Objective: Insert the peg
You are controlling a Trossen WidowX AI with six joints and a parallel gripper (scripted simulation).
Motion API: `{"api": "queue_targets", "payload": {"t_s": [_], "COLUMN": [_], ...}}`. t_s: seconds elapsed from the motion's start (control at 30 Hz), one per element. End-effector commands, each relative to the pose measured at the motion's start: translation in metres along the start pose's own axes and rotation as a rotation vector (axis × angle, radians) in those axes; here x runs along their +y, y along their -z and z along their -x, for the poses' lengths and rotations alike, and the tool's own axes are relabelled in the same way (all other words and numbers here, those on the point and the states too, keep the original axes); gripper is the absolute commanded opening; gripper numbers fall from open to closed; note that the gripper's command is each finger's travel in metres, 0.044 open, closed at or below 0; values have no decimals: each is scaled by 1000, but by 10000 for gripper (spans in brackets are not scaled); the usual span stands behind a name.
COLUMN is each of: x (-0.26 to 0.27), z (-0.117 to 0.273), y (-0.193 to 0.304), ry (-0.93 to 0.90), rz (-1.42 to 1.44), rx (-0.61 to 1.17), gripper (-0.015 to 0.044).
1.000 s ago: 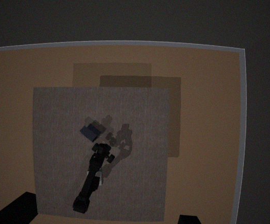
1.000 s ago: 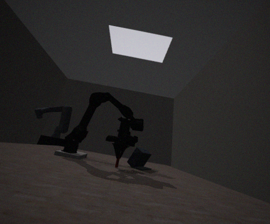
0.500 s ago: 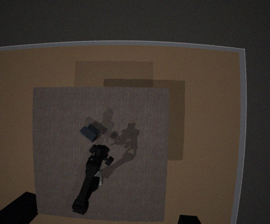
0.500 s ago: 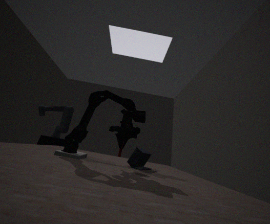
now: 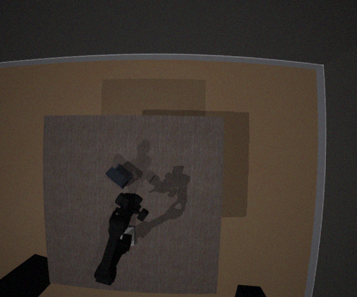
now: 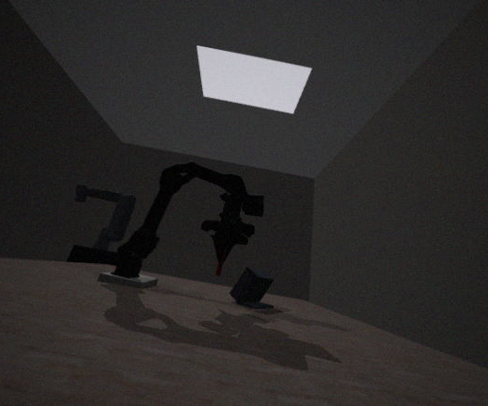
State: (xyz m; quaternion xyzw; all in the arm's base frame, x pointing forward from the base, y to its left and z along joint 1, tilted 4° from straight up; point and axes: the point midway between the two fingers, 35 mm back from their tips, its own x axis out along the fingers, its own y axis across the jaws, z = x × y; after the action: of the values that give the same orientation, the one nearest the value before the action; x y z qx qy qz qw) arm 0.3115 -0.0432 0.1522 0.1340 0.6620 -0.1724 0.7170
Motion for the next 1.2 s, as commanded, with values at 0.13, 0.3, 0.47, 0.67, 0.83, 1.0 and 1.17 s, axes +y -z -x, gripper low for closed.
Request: {"api": "queue_targets", "payload": {"t_s": [0.13,0.3,0.47,0.67,0.83,1.0,1.17], "x": [6,11,15,21,25,30,34], "z": [-1,-2,-4,-5,-7,-8,-9], "y": [2,3,4,6,7,9,10], "ry": [29,48,67,91,110,129,149], "rz": [69,114,158,212,256,300,344], "rx": [-19,-27,-35,-46,-55,-64,-73], "gripper": [0,0,0,0,0,0,0]}}
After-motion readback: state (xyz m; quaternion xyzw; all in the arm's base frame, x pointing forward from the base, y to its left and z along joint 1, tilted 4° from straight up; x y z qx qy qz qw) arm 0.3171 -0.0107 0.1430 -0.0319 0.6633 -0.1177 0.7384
